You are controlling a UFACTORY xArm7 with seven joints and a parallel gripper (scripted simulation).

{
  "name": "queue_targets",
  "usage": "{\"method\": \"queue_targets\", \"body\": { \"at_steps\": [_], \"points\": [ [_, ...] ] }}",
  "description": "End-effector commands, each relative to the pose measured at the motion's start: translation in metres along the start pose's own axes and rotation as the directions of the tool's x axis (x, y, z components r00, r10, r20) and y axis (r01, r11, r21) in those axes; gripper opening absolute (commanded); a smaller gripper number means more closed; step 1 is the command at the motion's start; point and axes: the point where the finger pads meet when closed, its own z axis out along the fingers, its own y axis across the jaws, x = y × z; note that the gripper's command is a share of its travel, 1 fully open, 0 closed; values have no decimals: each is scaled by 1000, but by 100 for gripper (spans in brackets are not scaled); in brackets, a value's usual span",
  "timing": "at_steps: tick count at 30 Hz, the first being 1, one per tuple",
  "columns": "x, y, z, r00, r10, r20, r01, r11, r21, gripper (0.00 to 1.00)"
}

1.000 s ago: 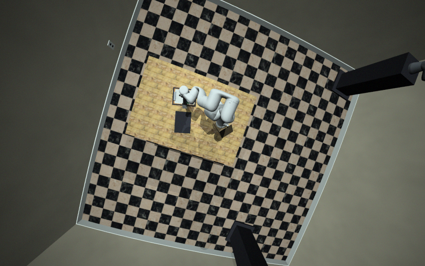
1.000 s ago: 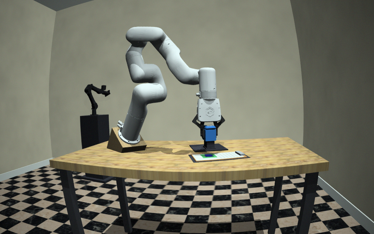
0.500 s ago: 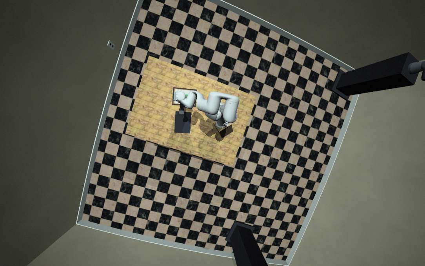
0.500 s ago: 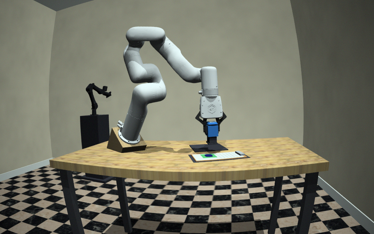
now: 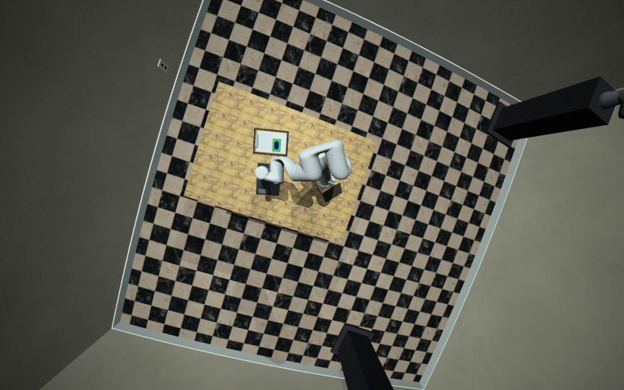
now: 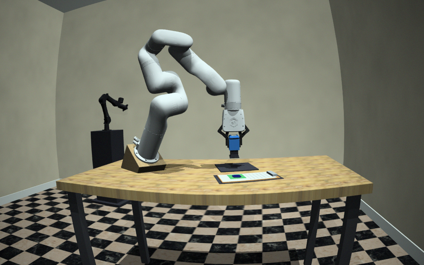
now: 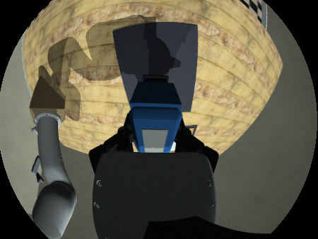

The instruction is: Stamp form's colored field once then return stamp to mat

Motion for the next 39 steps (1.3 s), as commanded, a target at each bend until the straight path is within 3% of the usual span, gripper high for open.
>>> {"method": "queue_targets", "body": {
  "at_steps": [1,11,39],
  "points": [
    [31,9,9,999,18,29,-18,1000,2,28],
    [45,18,19,999,18,29,-18,1000,3,28],
    [33,10,11,999,18,29,-18,1000,3,28]
  ]
}}
